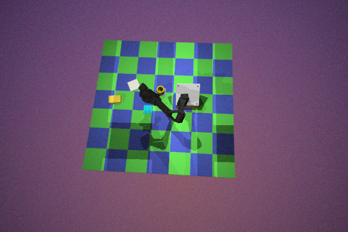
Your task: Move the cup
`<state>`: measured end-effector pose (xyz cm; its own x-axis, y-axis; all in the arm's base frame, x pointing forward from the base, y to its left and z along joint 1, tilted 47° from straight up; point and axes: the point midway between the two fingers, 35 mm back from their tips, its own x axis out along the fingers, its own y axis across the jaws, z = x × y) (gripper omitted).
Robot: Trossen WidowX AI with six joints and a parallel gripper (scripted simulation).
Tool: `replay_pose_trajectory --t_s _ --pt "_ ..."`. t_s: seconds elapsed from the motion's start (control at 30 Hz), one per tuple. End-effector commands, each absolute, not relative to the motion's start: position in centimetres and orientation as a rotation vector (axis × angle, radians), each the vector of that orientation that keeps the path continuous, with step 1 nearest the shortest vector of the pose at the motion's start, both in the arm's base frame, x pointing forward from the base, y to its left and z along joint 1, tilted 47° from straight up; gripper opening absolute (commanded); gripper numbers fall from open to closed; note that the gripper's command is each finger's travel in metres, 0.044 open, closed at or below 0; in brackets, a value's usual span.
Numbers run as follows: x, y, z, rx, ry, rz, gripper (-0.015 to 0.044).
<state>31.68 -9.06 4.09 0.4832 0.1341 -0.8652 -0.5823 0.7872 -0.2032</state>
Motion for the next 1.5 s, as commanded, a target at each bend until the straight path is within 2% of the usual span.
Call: replay_pose_trajectory --t_s 0.0,0.17,0.37,1.47 --pt "27.4 -9.6 -1.6 -0.415 1.100 0.706 0.0166" --pt "24.1 -9.1 -4.6 -0.328 1.090 0.926 0.0166" --pt "19.8 -7.5 -6.6 -0.199 0.918 1.188 0.0166" --pt "20.0 -5.0 -9.0 -0.196 0.911 1.192 0.0166"
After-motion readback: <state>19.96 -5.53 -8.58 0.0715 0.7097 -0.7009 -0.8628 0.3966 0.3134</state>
